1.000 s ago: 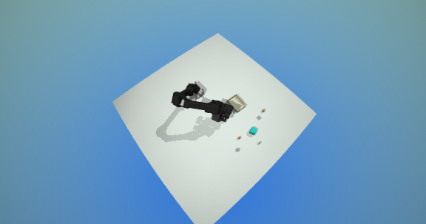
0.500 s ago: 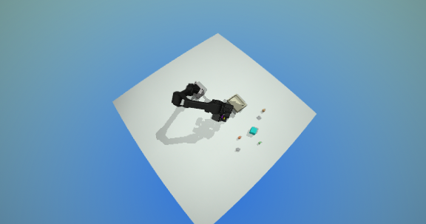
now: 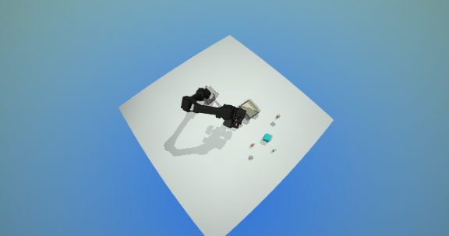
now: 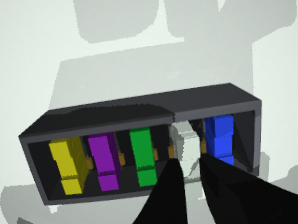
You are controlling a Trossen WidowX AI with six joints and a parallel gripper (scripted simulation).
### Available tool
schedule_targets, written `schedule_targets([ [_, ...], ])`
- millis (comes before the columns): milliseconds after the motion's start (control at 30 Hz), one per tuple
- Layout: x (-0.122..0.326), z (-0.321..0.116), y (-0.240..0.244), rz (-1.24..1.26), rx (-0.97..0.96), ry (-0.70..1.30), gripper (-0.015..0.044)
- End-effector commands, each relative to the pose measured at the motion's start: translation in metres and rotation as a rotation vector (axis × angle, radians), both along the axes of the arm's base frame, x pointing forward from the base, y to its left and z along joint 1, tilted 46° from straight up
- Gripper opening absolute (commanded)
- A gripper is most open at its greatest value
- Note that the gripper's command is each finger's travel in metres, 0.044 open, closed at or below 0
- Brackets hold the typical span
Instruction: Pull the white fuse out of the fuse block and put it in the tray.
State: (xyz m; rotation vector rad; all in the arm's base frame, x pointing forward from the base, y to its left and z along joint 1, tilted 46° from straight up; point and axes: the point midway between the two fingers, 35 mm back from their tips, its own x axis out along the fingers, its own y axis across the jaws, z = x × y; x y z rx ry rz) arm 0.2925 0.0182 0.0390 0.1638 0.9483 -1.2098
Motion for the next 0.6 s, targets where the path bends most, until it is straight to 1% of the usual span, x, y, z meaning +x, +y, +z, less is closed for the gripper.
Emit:
schedule_targets([
  [0,0.0002,0.0018,0.0022,-0.004,0.005,-0.004,0.0000],
  [567,-0.0002,0.0077,0.0082,-0.004,0.004,-0.003,0.0000],
])
